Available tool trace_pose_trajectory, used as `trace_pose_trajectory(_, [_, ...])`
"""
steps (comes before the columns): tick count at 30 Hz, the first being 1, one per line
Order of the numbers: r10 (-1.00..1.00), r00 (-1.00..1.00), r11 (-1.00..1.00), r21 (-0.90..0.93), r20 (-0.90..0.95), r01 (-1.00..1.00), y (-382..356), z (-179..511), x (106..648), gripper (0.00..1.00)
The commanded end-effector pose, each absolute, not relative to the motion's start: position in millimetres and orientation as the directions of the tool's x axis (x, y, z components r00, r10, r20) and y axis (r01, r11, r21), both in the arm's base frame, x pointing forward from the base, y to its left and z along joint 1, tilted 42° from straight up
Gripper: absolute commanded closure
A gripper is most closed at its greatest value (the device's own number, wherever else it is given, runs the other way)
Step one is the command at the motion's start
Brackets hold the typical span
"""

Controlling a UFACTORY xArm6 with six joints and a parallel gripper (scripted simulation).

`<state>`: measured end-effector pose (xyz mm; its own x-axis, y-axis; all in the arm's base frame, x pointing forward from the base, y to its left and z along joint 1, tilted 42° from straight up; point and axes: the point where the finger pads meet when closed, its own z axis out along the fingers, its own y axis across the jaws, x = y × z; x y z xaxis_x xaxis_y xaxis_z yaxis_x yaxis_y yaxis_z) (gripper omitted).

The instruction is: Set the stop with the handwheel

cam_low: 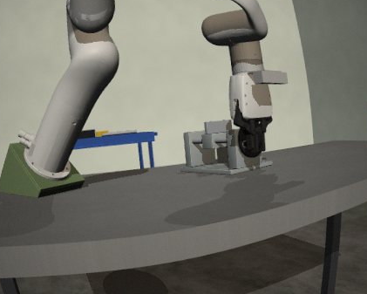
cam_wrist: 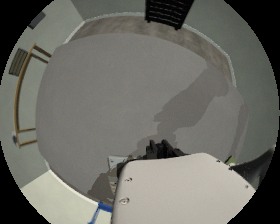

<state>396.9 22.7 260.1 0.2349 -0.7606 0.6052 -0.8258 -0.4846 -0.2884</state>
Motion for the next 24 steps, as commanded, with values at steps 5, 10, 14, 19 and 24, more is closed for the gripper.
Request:
trace_pose_trajectory(5, [-0.761, 0.234, -0.485, -0.29, 0.605, -0.825, 28, 270, 390, 0.94])
trace_pose_trajectory(10, [-0.761, 0.234, -0.485, -0.29, 0.605, -0.825, 33, 277, 387, 0.94])
trace_pose_trajectory(14, [-0.761, 0.234, -0.485, -0.29, 0.605, -0.825, 37, 283, 387, 0.94])
trace_pose_trajectory(19, [-0.761, 0.234, -0.485, -0.29, 0.605, -0.825, 43, 289, 390, 0.94])
trace_pose_trajectory(24, [-0.761, 0.234, -0.485, -0.29, 0.605, -0.825, 46, 292, 392, 0.94])
